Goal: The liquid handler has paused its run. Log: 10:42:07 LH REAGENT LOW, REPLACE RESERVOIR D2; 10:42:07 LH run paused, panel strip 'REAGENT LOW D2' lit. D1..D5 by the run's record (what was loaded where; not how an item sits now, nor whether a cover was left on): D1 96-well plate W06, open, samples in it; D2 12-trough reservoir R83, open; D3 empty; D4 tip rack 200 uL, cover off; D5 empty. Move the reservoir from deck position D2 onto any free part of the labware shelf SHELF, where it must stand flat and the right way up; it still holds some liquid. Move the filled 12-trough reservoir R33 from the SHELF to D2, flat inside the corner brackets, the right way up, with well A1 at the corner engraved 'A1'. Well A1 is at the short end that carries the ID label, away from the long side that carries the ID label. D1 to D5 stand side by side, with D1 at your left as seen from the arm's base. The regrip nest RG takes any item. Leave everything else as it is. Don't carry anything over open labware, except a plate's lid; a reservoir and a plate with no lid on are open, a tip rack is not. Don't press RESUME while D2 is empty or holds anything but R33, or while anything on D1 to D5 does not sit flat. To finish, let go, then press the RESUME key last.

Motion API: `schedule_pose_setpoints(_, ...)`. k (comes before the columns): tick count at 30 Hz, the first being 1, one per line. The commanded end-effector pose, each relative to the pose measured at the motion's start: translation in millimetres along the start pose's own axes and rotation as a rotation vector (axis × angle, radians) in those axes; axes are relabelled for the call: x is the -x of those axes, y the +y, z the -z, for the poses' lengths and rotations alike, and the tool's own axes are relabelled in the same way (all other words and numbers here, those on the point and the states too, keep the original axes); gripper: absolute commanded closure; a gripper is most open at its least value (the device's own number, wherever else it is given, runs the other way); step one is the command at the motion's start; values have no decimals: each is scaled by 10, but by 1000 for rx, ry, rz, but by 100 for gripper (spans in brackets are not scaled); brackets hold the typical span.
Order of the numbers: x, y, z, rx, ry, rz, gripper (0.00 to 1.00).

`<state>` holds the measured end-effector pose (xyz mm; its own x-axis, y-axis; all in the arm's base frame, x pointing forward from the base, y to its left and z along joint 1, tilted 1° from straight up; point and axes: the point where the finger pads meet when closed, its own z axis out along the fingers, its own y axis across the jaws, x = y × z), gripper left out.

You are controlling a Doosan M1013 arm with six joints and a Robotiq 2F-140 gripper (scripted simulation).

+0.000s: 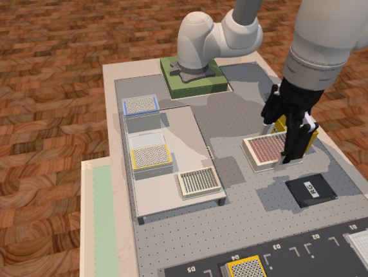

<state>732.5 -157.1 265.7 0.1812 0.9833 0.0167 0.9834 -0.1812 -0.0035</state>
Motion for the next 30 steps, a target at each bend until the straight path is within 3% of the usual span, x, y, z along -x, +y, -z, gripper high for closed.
schedule_pose_setpoints(1,0,74,2,0,0,0,100)
schedule_pose_setpoints(30,-1,657,2,0,0,0,100)
